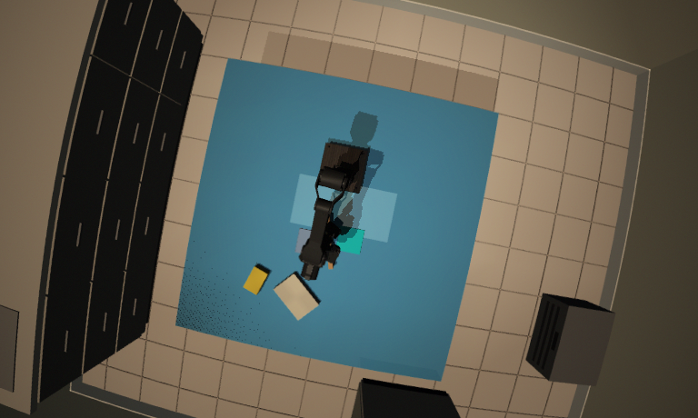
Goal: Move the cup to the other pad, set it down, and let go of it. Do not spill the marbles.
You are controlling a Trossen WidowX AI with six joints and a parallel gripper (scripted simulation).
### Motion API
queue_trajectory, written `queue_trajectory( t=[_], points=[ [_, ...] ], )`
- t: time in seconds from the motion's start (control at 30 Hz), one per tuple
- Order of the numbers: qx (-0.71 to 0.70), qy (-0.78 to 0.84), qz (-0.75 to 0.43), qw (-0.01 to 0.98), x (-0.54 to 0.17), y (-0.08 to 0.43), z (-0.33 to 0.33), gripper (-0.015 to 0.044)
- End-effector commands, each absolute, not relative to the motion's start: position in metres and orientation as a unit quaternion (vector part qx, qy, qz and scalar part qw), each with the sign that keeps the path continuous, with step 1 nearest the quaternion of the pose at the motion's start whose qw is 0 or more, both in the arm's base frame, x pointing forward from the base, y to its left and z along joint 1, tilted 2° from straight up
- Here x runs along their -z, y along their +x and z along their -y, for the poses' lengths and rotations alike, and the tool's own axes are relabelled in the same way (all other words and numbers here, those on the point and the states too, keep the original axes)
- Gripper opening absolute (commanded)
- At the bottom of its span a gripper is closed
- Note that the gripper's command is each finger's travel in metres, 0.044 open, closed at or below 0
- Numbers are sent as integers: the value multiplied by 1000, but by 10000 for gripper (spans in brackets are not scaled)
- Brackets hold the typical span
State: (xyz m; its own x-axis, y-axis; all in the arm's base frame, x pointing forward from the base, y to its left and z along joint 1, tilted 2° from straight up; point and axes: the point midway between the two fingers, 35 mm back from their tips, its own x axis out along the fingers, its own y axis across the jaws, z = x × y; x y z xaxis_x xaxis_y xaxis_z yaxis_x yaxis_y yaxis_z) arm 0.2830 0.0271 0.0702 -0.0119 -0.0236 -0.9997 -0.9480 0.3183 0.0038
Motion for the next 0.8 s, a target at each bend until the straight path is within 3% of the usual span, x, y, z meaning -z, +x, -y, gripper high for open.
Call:
queue_trajectory(
  t=[0.0,0.77],
  points=[
    [-405,-418,-580,570,-72,280,-34,0],
    [-406,-416,-580,571,-72,258,-77,0]
  ],
)
